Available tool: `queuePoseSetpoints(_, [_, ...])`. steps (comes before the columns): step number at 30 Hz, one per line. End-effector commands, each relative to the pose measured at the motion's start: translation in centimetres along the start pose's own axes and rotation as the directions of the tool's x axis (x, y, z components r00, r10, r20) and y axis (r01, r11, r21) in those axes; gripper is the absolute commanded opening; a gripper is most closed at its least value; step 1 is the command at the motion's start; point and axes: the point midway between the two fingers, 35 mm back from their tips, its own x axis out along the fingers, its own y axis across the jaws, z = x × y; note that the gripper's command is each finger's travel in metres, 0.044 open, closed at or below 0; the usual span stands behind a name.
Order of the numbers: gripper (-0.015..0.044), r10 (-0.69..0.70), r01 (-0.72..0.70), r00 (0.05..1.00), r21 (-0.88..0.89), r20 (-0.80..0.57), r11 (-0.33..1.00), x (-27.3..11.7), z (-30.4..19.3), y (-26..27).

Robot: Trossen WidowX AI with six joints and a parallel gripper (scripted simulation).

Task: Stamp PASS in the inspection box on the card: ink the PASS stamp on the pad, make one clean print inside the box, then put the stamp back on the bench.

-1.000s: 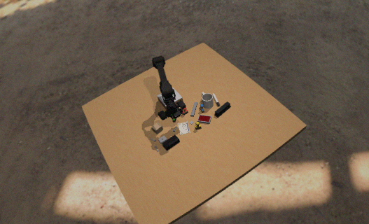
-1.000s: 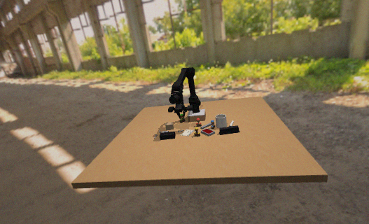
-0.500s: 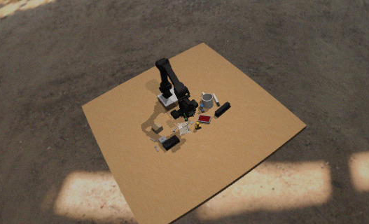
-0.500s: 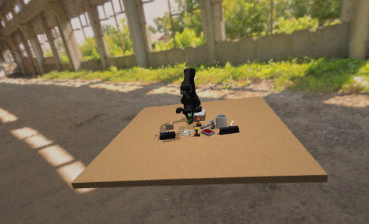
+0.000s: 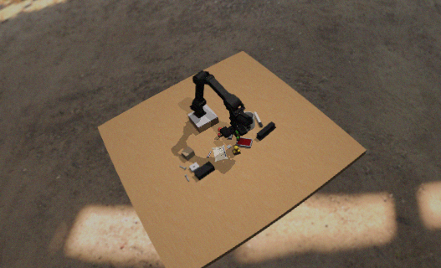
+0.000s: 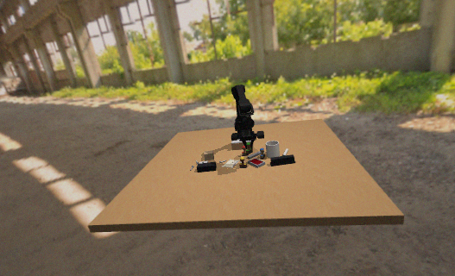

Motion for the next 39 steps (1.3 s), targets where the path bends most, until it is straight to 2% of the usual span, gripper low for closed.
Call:
queuePoseSetpoints(1, [0.0,0.002,-0.002,1.0,0.0,-0.006,1.0,0.2,0.2,2.3])
queuePoseSetpoints(39, [0.0,0.002,-0.002,1.0,-0.002,-0.006,1.0,2.4,0.4,3.4])
